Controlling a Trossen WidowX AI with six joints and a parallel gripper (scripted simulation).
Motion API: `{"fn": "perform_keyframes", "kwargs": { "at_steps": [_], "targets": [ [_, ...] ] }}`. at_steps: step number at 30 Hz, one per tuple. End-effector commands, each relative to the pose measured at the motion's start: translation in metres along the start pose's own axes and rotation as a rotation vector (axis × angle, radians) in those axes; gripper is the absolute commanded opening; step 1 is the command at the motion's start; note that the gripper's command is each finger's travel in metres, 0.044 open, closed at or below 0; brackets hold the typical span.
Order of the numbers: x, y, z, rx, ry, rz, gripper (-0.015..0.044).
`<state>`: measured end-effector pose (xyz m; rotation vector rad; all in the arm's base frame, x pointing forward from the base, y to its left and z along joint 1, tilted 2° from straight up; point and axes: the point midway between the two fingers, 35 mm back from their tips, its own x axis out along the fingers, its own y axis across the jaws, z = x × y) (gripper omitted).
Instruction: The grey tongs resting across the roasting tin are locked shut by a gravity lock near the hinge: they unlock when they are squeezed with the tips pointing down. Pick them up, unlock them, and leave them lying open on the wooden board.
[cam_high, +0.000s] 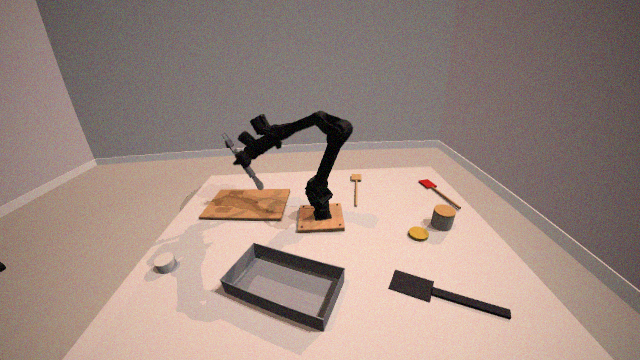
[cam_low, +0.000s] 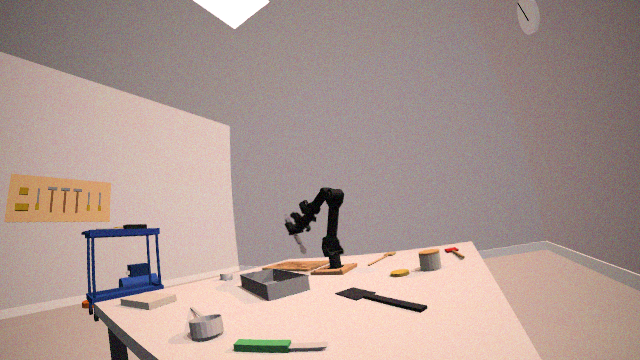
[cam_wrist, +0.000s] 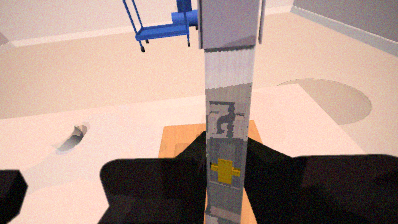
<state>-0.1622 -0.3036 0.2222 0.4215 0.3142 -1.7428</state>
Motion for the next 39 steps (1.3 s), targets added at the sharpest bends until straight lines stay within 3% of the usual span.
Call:
{"fn": "perform_keyframes", "kwargs": {
  "at_steps": [1,39],
  "targets": [
    [0.003,-0.002,0.005,0.001,0.034,-0.007,-0.015],
    [0.033,-0.003,-0.002,0.036,0.587,-0.026,-0.015]
  ]
}}
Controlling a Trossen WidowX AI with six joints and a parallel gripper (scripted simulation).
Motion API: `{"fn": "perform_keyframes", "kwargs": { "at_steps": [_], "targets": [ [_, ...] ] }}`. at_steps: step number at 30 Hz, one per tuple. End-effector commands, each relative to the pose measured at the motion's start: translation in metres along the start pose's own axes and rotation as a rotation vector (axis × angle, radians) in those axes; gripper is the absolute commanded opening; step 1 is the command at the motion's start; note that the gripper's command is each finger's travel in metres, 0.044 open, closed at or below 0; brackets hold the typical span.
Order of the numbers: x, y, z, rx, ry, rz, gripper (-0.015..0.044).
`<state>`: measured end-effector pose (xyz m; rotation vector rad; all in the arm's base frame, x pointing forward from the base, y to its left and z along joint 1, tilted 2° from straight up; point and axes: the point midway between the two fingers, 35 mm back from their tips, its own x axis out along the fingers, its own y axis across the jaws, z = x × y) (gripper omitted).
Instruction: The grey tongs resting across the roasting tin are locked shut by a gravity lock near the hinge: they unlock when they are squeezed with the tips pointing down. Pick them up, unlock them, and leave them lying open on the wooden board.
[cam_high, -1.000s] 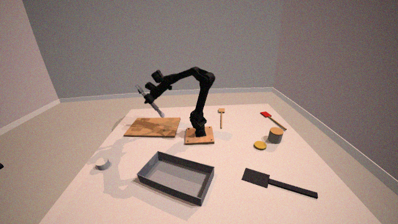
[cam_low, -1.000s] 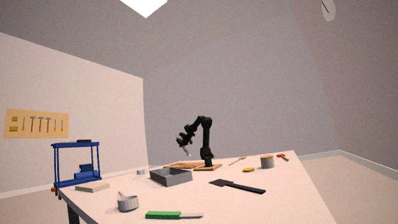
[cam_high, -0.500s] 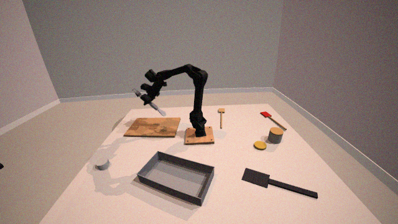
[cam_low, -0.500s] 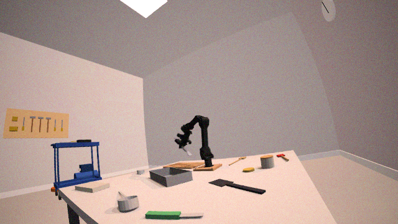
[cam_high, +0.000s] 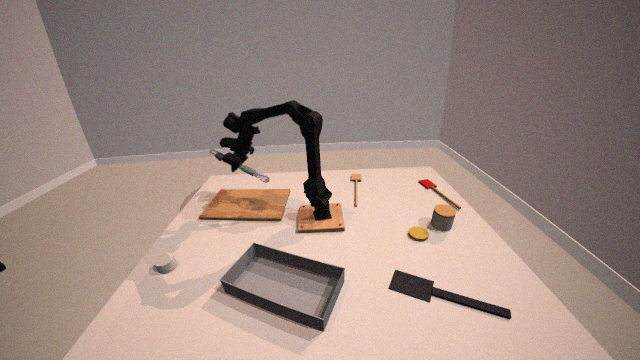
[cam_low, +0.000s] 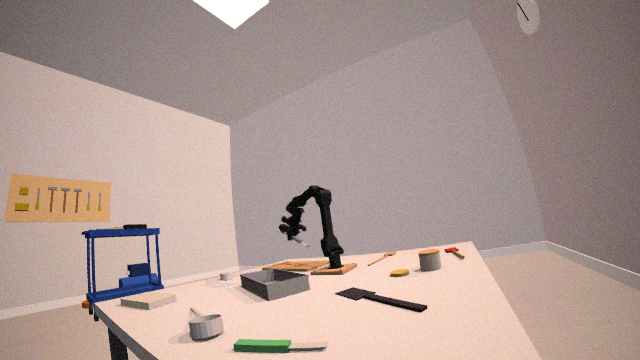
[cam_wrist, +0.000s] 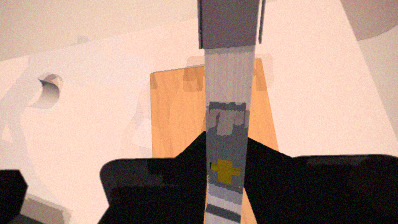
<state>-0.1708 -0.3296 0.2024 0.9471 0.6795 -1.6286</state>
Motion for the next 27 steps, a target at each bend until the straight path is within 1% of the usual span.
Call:
{"fn": "perform_keyframes", "kwargs": {
  "at_steps": [1,27],
  "targets": [
    [-0.001,0.001,0.003,-0.011,0.039,-0.009,-0.015],
    [0.001,0.008,-0.009,-0.073,0.433,-0.039,-0.015]
  ]
}}
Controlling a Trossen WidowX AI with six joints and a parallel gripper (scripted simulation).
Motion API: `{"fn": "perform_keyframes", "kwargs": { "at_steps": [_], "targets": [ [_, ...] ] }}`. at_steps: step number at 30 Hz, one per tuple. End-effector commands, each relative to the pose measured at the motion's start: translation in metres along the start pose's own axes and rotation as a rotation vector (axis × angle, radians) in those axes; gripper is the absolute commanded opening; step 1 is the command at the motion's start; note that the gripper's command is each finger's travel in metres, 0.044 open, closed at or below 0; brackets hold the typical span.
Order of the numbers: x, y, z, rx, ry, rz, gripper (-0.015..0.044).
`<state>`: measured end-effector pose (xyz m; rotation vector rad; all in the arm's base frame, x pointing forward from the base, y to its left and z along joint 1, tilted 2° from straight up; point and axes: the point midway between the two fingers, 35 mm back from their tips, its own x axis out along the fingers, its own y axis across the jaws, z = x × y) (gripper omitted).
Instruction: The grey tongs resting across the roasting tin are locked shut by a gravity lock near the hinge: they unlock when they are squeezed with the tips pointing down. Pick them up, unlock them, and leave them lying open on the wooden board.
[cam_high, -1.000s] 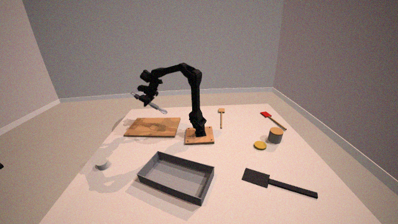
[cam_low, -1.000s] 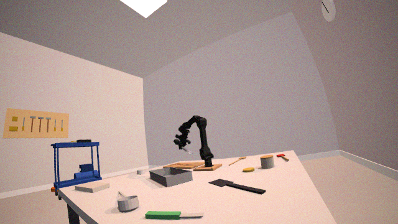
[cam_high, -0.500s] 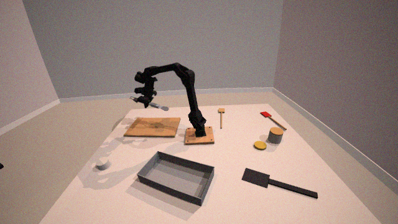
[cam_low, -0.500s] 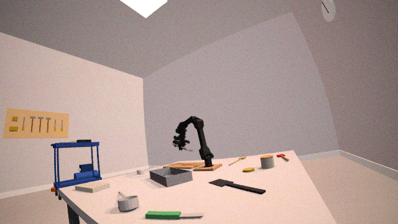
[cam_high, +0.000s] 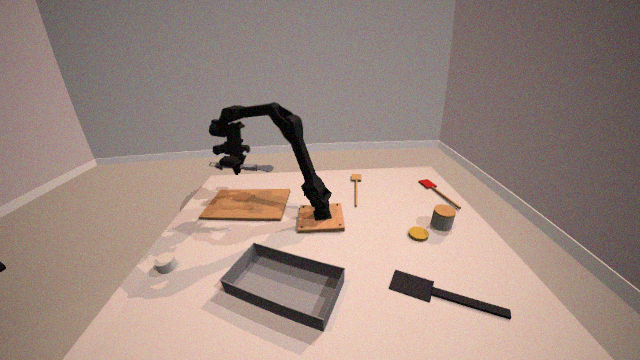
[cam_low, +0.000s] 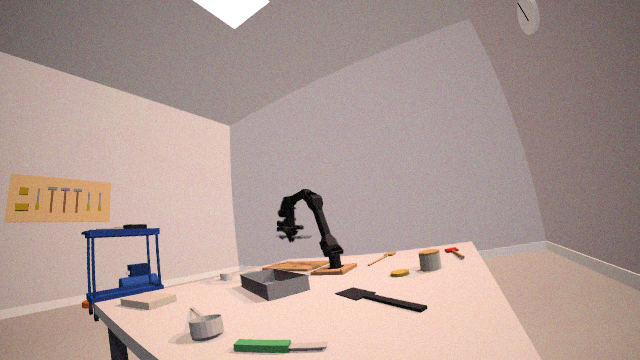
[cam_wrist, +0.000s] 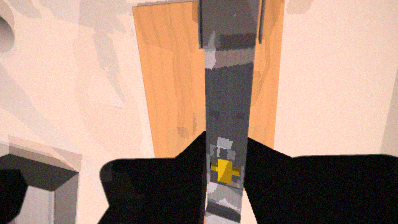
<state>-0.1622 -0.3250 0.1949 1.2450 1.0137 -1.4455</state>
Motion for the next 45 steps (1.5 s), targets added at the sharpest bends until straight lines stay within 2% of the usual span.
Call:
{"fn": "perform_keyframes", "kwargs": {
  "at_steps": [1,15,45],
  "targets": [
    [-0.003,0.001,-0.001,-0.018,0.042,-0.012,-0.015],
    [-0.001,0.002,-0.002,-0.027,0.08,-0.016,-0.015],
    [0.048,-0.001,0.0,-0.026,0.08,-0.016,-0.015]
  ]
}}
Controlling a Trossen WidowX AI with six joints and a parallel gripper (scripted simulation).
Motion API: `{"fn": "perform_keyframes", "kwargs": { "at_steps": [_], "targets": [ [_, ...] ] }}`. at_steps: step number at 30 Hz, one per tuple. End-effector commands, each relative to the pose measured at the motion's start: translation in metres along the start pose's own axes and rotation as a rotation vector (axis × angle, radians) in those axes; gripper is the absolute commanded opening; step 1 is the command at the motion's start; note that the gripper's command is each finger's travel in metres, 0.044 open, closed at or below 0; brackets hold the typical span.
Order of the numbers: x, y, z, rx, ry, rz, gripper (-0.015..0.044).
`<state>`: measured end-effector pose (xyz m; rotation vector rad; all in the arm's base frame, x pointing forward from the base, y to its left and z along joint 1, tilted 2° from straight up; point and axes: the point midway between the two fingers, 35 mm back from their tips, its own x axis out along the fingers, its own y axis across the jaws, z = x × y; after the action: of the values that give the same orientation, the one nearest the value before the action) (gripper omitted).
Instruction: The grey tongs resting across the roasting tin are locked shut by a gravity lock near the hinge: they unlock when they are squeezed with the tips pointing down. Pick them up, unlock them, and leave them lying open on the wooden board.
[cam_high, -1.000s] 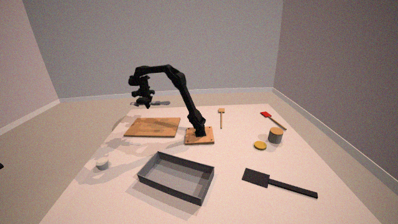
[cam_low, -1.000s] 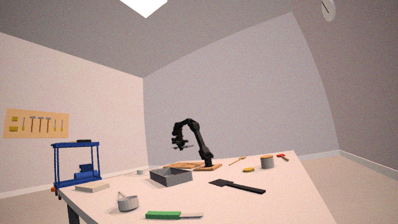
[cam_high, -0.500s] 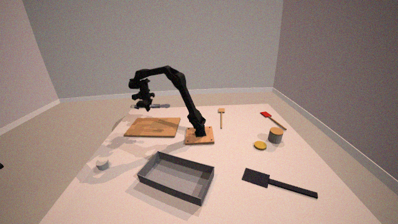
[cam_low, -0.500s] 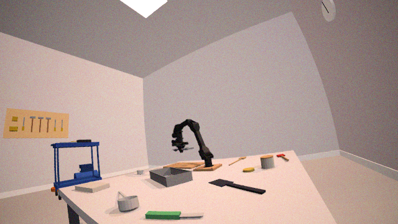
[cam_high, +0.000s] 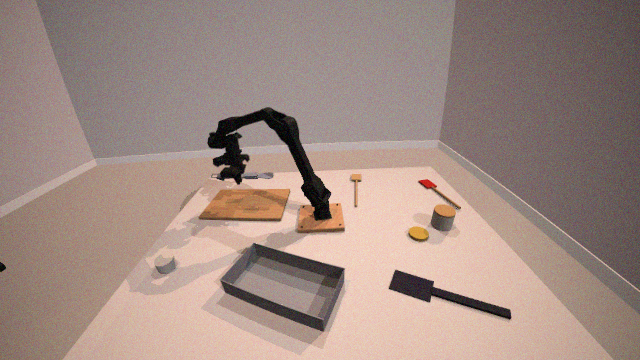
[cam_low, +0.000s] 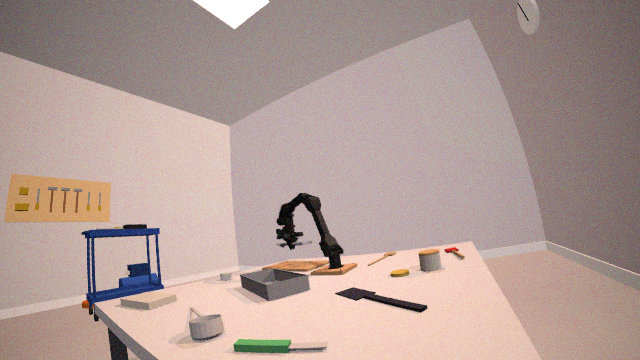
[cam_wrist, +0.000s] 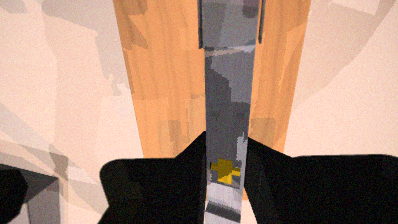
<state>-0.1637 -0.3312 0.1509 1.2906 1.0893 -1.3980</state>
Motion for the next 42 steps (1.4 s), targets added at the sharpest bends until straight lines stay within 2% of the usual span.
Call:
{"fn": "perform_keyframes", "kwargs": {
  "at_steps": [1,42],
  "targets": [
    [0.005,-0.001,0.0,-0.003,0.0,-0.005,-0.015],
    [0.066,0.0,-0.006,-0.002,0.0,-0.004,-0.015]
  ]
}}
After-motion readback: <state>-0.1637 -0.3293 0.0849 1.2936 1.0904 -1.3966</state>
